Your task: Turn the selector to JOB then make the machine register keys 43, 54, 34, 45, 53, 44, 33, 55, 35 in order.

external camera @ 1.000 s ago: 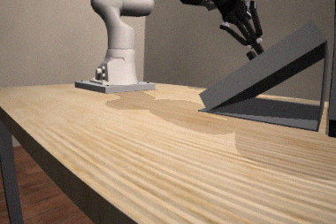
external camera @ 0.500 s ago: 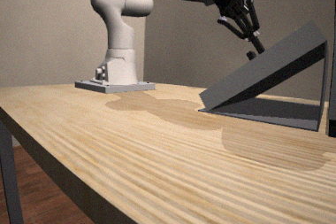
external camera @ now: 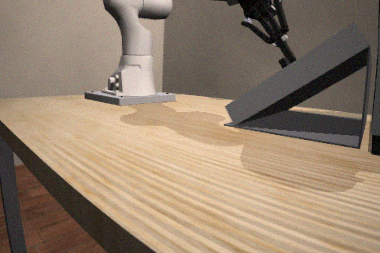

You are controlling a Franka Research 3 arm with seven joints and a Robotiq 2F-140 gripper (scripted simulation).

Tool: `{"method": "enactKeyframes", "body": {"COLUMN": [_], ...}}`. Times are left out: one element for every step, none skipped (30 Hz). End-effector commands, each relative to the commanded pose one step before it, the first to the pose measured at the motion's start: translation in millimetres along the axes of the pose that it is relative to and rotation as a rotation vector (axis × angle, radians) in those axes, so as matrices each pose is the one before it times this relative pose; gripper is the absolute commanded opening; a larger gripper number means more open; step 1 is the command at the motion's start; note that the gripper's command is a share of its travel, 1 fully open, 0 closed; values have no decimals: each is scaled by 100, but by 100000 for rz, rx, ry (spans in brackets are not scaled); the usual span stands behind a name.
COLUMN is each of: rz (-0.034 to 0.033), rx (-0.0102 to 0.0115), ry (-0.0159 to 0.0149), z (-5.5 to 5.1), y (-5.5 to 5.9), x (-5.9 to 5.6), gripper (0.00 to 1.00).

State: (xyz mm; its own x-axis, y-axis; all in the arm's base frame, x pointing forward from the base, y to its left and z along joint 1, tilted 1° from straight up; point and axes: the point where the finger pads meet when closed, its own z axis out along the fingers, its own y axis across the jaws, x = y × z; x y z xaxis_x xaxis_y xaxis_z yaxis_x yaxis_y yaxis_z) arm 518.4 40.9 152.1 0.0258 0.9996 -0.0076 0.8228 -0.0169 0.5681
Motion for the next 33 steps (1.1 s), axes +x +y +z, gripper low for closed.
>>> {"method": "enactKeyframes", "body": {"rz": [-1196, 0, 0, 0, 0, 0, 0, 0, 0, 0, 1, 1, 0, 0, 2, 1, 0, -3, 3, 1, -5, 5, 0, -4, 4, -1, -4, 4, 1, 0, 0, -1, -2], "rx": [-230, 0, -2, 1, 2, -4, 2, 2, 0, 0, 0, 0, 0, 0, 0, 0, 0, 1, 0, 0, 1, 0, 0, 0, 0, 0, 0, 1, 0, 0, 0, 0, 0], "ry": [244, -1, 0, -1, 0, -1, 1, 1, 0, 0, 1, 2, 0, 0, 3, 3, 0, -7, 4, 3, -9, 7, 0, -6, 6, -2, -5, 4, 1, 0, 0, -1, -2], "z": [-4, 0, 0, 0, 0, -1, 1, 1, 0, 2, 12, 29, 0, 0, 51, 77, 104, 130, 138, 152, 167, 161, 164, 163, 151, 143, 132, 116, 98, 0, 0, 79, 59], "y": [-1042, -411, -377, -328, -264, -187, -116, -50, -8, 0, 0, 0, 0, 0, 1, 1, 0, -1, 1, 0, -1, 1, 0, -1, 1, 0, -1, 1, 0, 0, 0, 0, 0], "x": [-1166, -411, -378, -328, -263, -191, -114, -48, -8, 0, 0, 1, 0, 0, 1, 1, 0, -2, 1, 1, -3, 2, 0, -2, 2, -1, -2, 1, 0, 0, 0, 0, -1], "gripper": [10, 10, 10, 10, 10, 10, 10, 10, 10, 10, 10, 10, 10, 10, 10, 10, 10, 10, 10, 10, 10, 10, 10, 10, 10, 10, 10, 10, 10, 10, 10, 10, 10]}}
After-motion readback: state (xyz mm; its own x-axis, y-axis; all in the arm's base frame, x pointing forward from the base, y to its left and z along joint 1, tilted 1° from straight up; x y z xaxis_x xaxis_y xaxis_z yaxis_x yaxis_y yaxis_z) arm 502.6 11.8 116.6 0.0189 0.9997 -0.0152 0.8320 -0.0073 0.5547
